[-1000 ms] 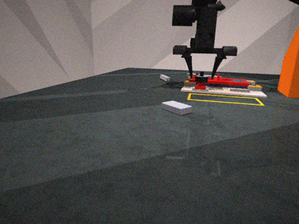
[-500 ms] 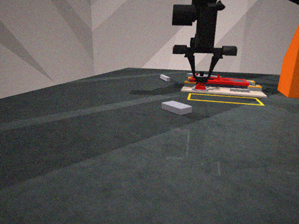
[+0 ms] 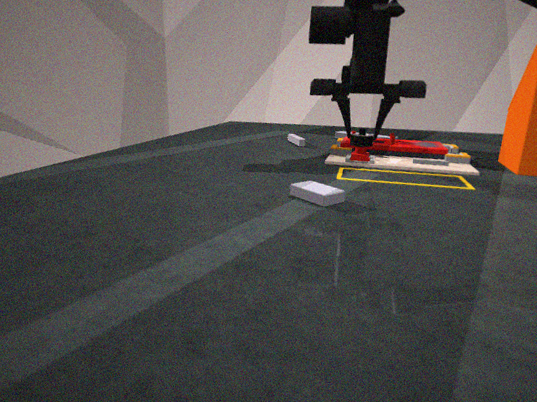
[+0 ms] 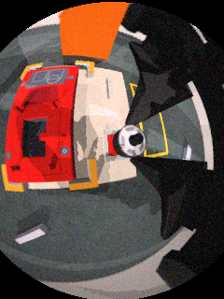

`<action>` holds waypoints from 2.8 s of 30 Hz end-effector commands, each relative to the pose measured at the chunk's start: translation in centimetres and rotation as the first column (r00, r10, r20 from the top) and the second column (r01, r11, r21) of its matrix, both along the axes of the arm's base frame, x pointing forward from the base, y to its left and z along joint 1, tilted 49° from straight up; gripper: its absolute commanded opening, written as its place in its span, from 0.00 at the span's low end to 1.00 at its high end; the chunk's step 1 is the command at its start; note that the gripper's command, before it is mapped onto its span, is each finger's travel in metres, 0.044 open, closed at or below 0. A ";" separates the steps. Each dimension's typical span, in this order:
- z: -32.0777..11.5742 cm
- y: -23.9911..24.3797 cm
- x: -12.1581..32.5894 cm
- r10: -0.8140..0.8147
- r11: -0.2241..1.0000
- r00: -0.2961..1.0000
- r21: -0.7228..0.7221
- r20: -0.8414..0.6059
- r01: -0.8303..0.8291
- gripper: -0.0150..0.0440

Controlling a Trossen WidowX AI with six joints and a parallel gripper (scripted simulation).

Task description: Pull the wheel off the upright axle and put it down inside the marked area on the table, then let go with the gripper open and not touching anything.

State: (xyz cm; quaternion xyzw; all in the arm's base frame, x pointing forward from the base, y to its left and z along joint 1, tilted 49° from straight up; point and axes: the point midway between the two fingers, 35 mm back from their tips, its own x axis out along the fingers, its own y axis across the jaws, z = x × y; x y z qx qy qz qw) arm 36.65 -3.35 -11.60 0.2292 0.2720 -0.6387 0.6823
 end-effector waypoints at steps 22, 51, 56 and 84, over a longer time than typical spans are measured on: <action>0.5 0.7 0.0 -0.001 1.000 1.000 0.001 0.001 0.001 0.25; 1.2 1.4 0.0 0.001 1.000 1.000 0.001 0.000 -0.001 0.25; 1.3 1.5 0.0 0.001 1.000 1.000 0.000 0.000 -0.001 0.25; 1.9 2.2 -0.1 0.003 1.000 1.000 -0.001 0.000 -0.003 0.25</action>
